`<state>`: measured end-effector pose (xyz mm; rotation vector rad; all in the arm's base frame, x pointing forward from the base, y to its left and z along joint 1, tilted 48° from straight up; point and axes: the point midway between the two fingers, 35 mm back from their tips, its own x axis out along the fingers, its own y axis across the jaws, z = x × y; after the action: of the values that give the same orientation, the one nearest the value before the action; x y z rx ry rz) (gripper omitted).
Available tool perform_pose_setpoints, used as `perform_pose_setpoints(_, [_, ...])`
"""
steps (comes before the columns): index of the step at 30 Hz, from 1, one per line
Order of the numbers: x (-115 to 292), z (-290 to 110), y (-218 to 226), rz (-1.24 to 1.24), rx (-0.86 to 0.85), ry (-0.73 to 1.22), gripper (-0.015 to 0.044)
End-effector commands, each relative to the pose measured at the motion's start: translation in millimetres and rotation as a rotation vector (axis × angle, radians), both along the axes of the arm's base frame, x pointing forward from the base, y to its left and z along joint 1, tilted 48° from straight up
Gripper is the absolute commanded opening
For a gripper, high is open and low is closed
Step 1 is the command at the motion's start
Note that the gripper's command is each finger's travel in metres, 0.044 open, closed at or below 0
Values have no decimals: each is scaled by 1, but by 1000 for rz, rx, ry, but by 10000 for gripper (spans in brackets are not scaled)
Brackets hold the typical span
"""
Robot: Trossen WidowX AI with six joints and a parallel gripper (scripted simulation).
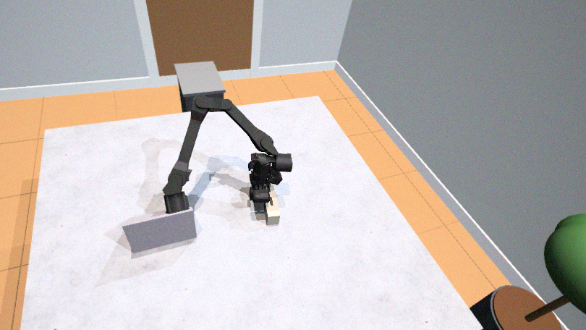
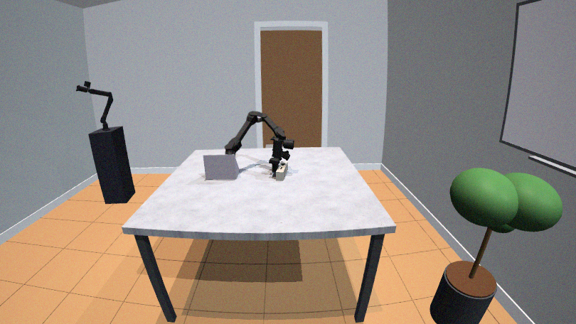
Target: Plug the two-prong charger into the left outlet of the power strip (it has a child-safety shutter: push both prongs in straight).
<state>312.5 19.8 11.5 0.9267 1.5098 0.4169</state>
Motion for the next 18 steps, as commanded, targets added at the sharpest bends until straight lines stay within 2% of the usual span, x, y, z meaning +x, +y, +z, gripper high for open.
perform_pose_setpoints(1, [9, 0, -3, -2, -8, -28, 0])
perform_pose_setpoints(18, [7, 0, -2, -2, -8, -28, 0])
